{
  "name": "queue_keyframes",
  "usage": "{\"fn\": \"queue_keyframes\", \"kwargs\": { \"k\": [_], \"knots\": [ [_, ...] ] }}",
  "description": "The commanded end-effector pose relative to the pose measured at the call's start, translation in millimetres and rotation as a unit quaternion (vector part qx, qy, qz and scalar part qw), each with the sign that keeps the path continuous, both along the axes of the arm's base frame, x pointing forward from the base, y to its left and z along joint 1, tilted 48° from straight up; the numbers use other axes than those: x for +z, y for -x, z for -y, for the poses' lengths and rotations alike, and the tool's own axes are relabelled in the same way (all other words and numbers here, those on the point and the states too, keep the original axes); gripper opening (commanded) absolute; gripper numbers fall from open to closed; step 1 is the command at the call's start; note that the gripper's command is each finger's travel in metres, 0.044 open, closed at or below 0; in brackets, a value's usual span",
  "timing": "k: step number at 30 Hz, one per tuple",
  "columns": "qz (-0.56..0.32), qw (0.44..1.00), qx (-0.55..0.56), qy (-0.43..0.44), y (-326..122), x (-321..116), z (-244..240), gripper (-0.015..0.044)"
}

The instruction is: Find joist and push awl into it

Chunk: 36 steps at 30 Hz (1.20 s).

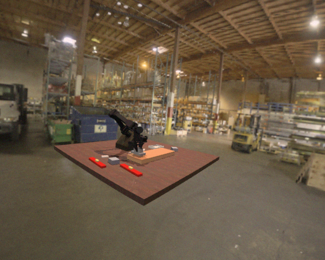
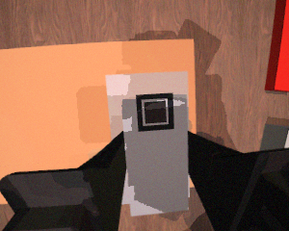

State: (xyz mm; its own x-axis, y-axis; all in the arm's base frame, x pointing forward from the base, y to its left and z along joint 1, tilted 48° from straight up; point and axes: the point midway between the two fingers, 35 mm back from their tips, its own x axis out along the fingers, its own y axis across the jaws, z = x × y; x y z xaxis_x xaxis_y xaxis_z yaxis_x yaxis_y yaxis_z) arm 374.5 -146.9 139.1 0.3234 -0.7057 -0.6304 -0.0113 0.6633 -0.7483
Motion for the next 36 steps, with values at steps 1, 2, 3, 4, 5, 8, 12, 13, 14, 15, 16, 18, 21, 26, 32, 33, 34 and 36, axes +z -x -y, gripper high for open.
{"fn": "queue_keyframes", "kwargs": {
  "k": [1, 2, 3, 4, 5, 8, 12, 13, 14, 15, 16, 18, 21, 26, 32, 33, 34, 36],
  "knots": [
    [0.001, 1.0, 0.005, -0.002, -2, -4, 2, 0.0],
    [0.001, 1.0, 0.005, -0.002, -2, -5, 3, 0.0],
    [0.001, 1.0, 0.005, -0.002, -2, -6, 4, 0.0],
    [0.001, 1.0, 0.005, -0.002, -2, -7, 6, 0.0],
    [0.001, 1.0, 0.005, -0.002, -2, -8, 7, 0.0],
    [0.001, 1.0, 0.005, -0.001, -2, -11, 10, 0.0],
    [0.001, 1.0, 0.005, -0.001, -2, -13, 10, 0.0],
    [0.001, 1.0, 0.005, -0.001, -2, -16, 8, 0.0],
    [0.001, 1.0, 0.005, -0.002, -2, -19, 6, 0.0],
    [0.001, 1.0, 0.005, -0.002, -2, -21, 3, 0.0],
    [0.001, 1.0, 0.005, -0.002, -2, -24, 1, 0.0],
    [0.001, 1.0, 0.005, -0.002, -2, -29, -4, 0.0],
    [0.0, 1.0, 0.005, -0.002, -1, -37, -11, 0.0],
    [0.0, 1.0, 0.005, -0.003, -1, -50, -22, 0.0],
    [0.0, 1.0, 0.005, -0.003, -1, -66, -36, 0.0],
    [0.0, 1.0, 0.005, -0.003, 0, -69, -39, 0.0],
    [0.0, 1.0, 0.005, -0.003, 0, -72, -41, 0.0],
    [0.0, 1.0, 0.005, -0.004, 0, -77, -46, 0.0]
  ]
}}
